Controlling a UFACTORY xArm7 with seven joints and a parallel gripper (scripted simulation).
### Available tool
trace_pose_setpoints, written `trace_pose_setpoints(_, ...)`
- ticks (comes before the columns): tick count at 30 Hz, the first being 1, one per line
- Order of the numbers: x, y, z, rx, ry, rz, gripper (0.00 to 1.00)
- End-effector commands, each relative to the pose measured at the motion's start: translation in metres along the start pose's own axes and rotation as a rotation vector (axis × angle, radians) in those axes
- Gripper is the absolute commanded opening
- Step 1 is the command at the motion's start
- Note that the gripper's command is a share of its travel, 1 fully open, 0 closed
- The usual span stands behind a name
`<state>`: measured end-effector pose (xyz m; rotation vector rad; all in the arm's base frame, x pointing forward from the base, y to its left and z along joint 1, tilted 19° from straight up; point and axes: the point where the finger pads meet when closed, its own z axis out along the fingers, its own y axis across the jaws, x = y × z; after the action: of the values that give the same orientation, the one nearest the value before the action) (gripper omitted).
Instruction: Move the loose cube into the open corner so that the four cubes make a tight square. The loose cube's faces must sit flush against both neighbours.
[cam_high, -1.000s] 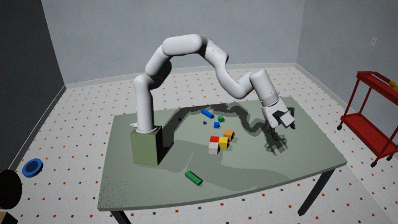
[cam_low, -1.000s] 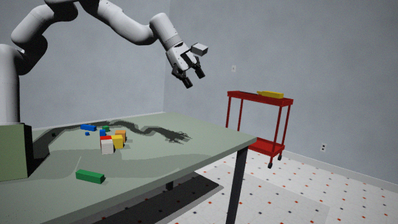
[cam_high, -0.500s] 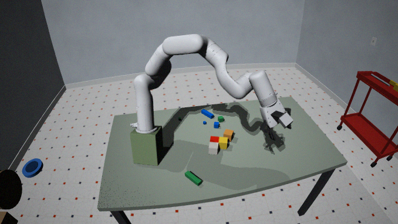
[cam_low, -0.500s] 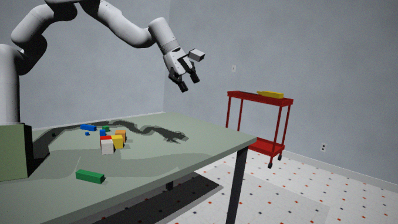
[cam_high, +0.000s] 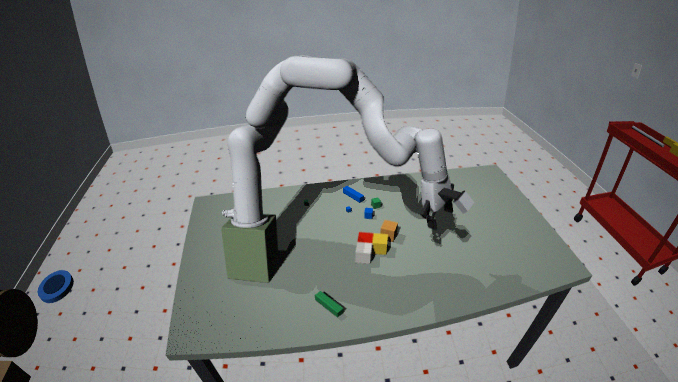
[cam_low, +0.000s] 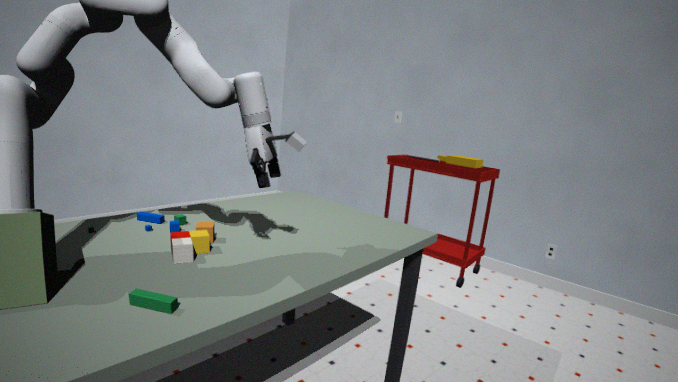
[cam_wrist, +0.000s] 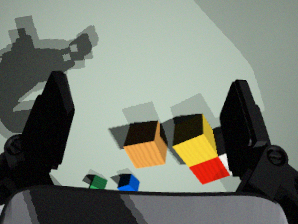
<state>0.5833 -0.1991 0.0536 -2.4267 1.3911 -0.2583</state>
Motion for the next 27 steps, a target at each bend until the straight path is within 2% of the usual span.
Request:
trace_pose_setpoints(1, -0.071, -0.011, 0.015, -0.029, -0.111, -0.186, 1.00)
trace_pose_setpoints(4, -0.112, -0.018, 0.025, -0.029, -0.111, -0.186, 1.00)
trace_pose_setpoints(5, -0.128, -0.015, 0.027, -0.048, -0.162, -0.271, 1.00)
trace_pose_setpoints(6, -0.141, -0.017, 0.030, -0.048, -0.162, -0.271, 1.00)
trace_pose_setpoints(7, -0.157, -0.014, 0.032, -0.063, -0.201, -0.338, 1.00)
trace_pose_setpoints(10, -0.200, -0.012, 0.039, -0.074, -0.229, -0.386, 1.00)
trace_pose_setpoints(12, -0.200, -0.012, 0.039, -0.074, -0.229, -0.386, 1.00)
trace_pose_setpoints(13, -0.219, -0.009, 0.041, -0.081, -0.245, -0.415, 1.00)
trace_pose_setpoints(27, -0.226, -0.008, 0.041, -0.084, -0.253, -0.429, 1.00)
